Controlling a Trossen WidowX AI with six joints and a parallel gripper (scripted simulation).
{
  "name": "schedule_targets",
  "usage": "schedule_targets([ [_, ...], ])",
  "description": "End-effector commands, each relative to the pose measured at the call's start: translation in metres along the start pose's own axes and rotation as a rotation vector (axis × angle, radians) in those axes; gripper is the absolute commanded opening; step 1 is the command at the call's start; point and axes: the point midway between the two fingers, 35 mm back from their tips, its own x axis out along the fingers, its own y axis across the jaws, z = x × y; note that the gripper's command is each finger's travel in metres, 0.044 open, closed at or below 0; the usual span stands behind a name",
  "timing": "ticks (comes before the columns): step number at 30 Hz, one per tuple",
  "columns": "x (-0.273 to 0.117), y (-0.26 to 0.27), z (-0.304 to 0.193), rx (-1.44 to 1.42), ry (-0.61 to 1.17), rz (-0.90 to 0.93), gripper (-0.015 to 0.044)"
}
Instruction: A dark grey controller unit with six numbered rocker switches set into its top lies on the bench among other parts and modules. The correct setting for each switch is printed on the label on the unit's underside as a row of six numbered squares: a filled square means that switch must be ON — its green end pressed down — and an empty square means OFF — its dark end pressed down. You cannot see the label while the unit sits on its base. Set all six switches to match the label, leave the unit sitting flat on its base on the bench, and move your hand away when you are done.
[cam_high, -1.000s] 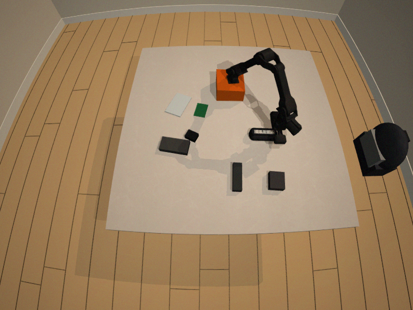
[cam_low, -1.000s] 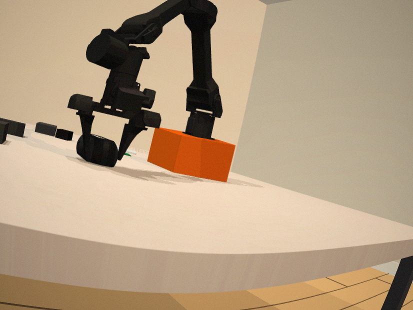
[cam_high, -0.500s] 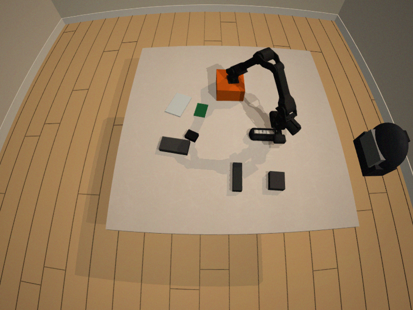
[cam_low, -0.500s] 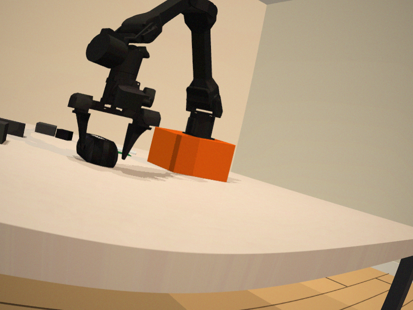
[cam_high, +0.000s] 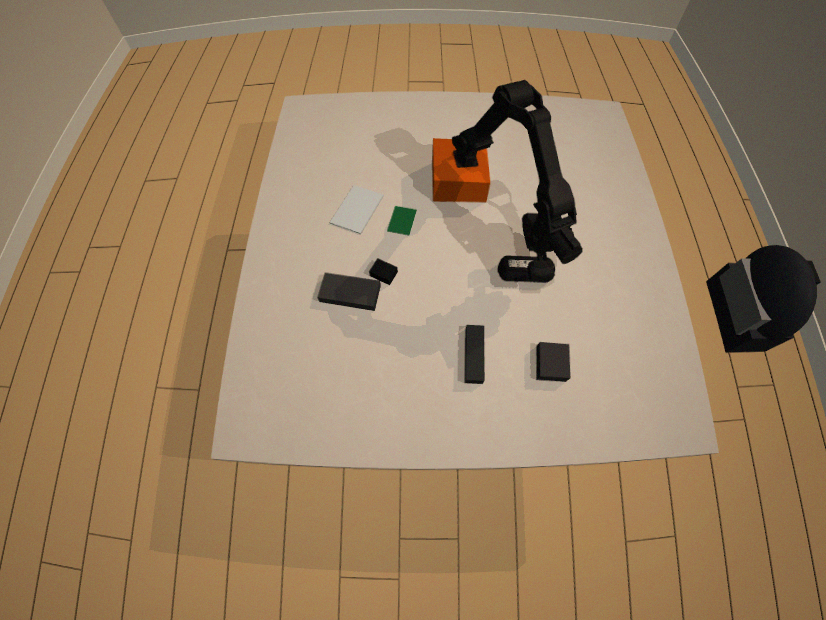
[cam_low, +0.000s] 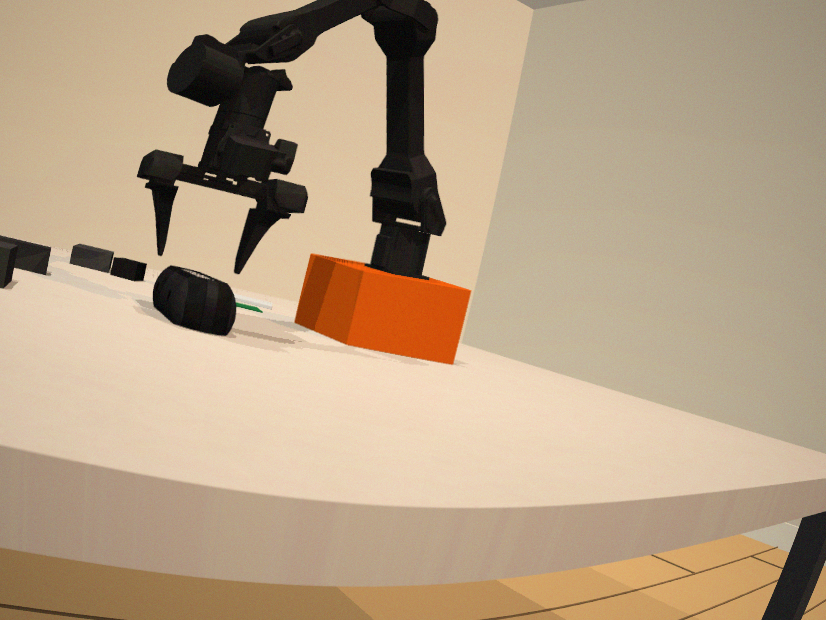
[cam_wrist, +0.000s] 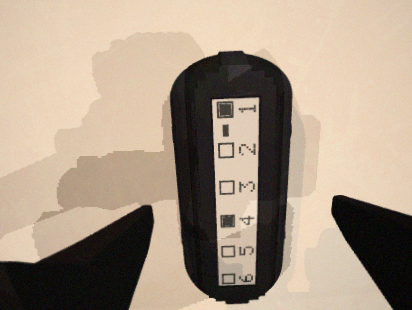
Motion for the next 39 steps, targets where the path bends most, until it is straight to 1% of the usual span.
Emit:
schedule_targets([
  [1, 0.0, 0.001, -0.001, -0.006, 0.001, 0.004, 0.044],
  [9, 0.0, 0.001, -0.001, -0.006, 0.001, 0.004, 0.044],
  [11, 0.0, 0.001, 0.0, -0.017, 0.001, 0.006, 0.0387],
  [13, -0.002, -0.001, 0.001, -0.101, 0.0, 0.02, 0.0335],
  [26, -0.018, -0.02, 0.01, -0.941, -0.077, 0.154, 0.0],
  [35, -0.031, -0.029, 0.015, -1.512, -0.205, 0.211, 0.0],
  [37, -0.032, -0.03, 0.015, -1.593, -0.228, 0.215, 0.0],
  [39, -0.033, -0.03, 0.015, -1.603, -0.231, 0.215, 0.0],
])
